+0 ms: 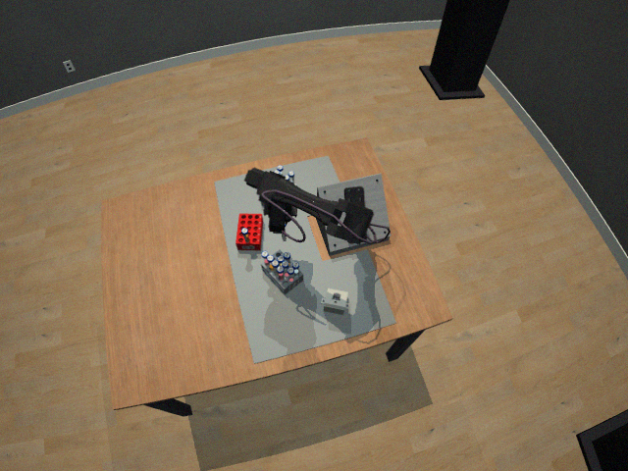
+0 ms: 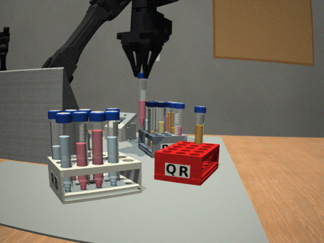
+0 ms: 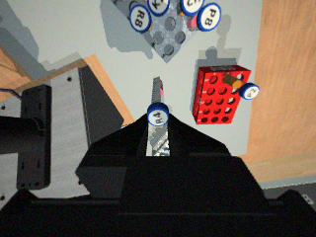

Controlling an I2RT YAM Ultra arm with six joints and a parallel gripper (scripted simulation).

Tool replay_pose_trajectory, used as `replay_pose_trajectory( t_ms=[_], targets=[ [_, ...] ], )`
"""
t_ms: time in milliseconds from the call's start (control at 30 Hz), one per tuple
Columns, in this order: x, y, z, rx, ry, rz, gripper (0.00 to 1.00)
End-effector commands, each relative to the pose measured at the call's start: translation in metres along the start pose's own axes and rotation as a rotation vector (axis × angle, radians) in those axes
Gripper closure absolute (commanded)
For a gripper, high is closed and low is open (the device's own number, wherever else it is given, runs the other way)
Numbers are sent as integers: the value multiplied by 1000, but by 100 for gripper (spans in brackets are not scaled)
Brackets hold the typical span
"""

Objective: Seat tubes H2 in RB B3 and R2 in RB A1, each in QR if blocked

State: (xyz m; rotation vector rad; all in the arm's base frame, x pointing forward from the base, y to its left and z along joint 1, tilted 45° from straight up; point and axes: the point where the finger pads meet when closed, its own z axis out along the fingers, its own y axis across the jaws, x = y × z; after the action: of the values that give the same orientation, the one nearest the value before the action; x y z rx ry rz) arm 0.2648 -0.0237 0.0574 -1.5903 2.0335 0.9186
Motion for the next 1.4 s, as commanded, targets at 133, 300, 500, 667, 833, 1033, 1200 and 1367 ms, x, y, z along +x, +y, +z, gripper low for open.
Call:
replay_pose_trajectory(
  t_ms=[133,300,500,667,833,1033,1200,1367],
  targets=[
    [19,-17,-8,26,10,-14,100],
    [32,-28,-8,26,10,-14,100],
    [47,-40,-8,23,9,-12,100],
    [53,-43,-8,12,3,-3,100],
    [64,-52,-8,12,3,-3,100],
    [58,-52,-14,34,1,198,100],
    [59,-49,-12,25,-4,305,100],
    [59,-50,-12,26,-6,470,100]
  ],
)
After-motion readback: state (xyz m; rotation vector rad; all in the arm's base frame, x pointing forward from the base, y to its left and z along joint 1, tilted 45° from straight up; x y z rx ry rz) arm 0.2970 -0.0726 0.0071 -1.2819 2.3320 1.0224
